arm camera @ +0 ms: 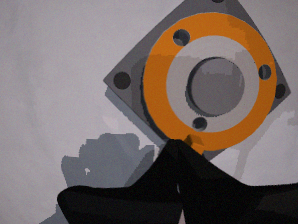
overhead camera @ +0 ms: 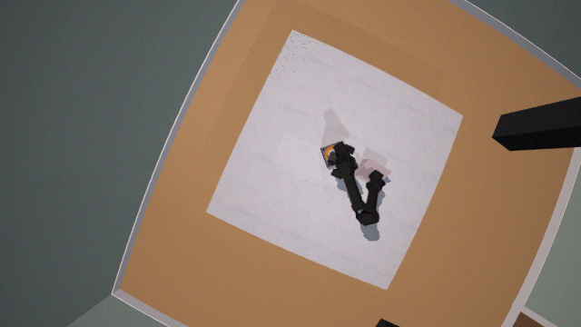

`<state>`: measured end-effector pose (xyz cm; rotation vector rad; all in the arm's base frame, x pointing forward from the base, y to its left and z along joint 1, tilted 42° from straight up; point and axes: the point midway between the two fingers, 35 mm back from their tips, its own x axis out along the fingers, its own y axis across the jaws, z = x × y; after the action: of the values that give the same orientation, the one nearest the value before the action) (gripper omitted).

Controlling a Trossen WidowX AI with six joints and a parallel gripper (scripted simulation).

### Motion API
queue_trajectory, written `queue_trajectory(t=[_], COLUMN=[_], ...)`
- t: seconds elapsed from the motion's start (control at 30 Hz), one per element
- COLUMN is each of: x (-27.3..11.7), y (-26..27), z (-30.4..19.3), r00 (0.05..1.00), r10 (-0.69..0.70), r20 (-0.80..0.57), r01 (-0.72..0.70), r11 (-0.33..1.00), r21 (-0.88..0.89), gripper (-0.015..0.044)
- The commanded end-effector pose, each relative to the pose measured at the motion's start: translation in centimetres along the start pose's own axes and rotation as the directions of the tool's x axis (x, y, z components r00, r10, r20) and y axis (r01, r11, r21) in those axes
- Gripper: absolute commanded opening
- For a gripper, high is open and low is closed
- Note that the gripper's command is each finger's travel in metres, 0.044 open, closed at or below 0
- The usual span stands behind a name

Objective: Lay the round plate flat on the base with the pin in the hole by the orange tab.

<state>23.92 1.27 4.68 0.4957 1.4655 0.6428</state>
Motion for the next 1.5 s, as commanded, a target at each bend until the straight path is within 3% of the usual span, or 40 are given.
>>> queue_trajectory(t=[0.0,1.47], x=[0.2,0.1], y=[-0.5,-5.1], z=[-0.5,-0.5], r00=[1.000,1.000], r10=[0.005,0.003], r20=[-0.001,-0.001], r01=[-0.005,-0.003], r11=[1.000,1.000], r21=[0.003,0.002], gripper=[0.0000,0.0000])
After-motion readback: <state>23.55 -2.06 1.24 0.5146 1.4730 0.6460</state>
